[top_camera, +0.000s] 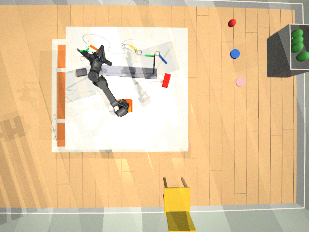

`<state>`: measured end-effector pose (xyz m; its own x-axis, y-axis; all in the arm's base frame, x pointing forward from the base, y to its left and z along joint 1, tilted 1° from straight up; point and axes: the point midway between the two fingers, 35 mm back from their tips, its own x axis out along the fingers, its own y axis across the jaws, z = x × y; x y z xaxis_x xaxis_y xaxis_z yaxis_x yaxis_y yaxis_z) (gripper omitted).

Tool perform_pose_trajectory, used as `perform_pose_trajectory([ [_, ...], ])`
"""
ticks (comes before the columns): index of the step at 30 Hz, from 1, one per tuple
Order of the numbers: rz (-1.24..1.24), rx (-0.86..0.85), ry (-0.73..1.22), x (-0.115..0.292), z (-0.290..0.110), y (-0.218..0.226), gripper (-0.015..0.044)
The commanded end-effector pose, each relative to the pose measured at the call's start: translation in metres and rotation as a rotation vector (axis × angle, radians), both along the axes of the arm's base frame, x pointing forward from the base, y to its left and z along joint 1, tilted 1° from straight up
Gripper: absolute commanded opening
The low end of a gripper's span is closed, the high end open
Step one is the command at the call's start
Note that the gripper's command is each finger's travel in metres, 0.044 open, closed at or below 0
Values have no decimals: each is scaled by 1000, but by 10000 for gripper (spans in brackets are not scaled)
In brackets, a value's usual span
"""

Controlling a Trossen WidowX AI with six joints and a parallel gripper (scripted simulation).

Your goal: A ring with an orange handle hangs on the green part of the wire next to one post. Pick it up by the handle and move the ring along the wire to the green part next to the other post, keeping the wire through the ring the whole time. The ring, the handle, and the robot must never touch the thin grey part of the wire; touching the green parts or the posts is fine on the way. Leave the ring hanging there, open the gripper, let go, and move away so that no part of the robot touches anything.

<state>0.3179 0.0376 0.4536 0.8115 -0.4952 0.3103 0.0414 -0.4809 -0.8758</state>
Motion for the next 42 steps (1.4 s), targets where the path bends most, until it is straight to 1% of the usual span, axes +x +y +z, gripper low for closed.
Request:
perform_pose_trajectory([
  [1,2,-40,1,-1,2,1,-150],
  [13,0,-180,21,0,6,3,-150],
  [18,0,-185,22,0,6,3,-150],
  [23,-2,-235,28,-1,4,0,-150],
  [33,-3,-191,20,-2,-7,-10,-150],
  [42,-4,-68,1,-4,-27,-23,-150],
])
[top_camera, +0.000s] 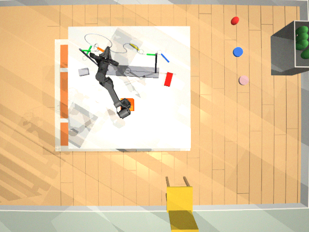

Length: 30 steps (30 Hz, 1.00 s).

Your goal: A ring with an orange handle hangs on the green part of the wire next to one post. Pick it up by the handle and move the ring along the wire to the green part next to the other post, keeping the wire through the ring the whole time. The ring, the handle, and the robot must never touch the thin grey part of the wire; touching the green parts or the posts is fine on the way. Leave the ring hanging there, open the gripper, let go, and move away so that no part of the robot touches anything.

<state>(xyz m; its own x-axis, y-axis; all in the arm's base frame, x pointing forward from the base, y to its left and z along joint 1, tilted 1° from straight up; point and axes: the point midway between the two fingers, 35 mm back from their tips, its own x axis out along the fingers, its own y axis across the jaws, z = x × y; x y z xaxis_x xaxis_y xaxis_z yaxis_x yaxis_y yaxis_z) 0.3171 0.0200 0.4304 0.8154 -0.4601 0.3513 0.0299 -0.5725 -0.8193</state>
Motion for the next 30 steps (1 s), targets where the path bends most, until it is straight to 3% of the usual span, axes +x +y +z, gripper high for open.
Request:
perform_pose_trajectory([
  [1,-3,59,-15,-4,-7,-7,-150],
  [30,-7,725,-113,-5,-113,-23,-150],
])
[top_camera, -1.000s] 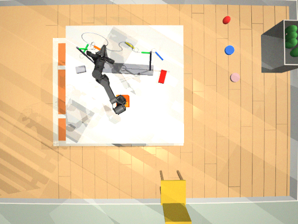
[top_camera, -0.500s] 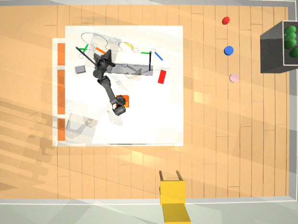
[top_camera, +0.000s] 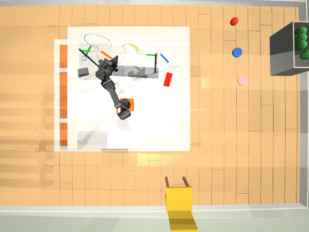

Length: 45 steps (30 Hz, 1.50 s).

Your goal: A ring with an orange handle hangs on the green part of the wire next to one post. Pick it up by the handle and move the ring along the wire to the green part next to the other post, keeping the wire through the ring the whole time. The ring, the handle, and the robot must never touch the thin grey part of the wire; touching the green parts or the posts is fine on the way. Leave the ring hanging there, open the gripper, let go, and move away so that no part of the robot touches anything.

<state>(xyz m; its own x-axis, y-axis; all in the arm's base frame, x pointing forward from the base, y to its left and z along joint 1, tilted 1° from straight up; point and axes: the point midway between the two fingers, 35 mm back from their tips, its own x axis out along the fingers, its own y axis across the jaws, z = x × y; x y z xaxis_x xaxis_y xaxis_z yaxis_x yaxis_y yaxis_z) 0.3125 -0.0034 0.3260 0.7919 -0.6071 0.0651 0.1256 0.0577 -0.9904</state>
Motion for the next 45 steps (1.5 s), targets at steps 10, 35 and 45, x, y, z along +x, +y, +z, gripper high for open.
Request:
perform_pose_trajectory([
  [10,30,298,-58,6,-48,10,-150],
  [35,71,882,-178,21,-121,71,-150],
  [45,68,1101,-218,26,-137,105,-150],
])
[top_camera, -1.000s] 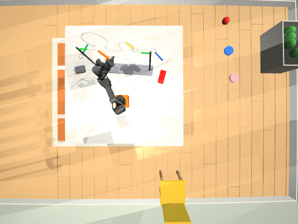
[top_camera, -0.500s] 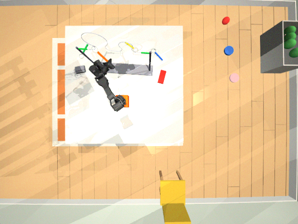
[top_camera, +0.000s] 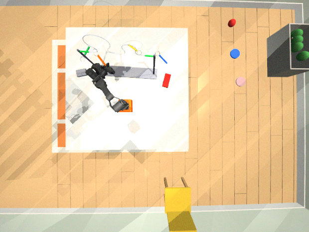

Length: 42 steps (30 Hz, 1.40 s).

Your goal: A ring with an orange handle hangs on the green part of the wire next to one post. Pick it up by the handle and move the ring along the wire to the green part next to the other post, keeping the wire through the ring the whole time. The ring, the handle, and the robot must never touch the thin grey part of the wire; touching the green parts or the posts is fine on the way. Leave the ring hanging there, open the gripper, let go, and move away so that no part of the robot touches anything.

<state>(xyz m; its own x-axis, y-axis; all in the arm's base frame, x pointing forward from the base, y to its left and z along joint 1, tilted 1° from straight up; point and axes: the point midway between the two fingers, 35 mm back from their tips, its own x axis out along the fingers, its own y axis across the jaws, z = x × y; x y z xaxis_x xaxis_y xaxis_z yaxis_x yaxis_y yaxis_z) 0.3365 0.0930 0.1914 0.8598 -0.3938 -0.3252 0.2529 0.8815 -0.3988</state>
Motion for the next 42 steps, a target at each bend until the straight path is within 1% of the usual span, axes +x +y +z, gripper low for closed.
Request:
perform_pose_trajectory([
  [1,2,70,-9,3,-3,12,-150],
  [8,3,204,-29,6,-9,36,-150],
  [18,4,315,-46,10,-10,60,-150],
  [28,5,353,-52,12,-10,75,-150],
  [42,5,364,-55,14,-10,90,-150],
])
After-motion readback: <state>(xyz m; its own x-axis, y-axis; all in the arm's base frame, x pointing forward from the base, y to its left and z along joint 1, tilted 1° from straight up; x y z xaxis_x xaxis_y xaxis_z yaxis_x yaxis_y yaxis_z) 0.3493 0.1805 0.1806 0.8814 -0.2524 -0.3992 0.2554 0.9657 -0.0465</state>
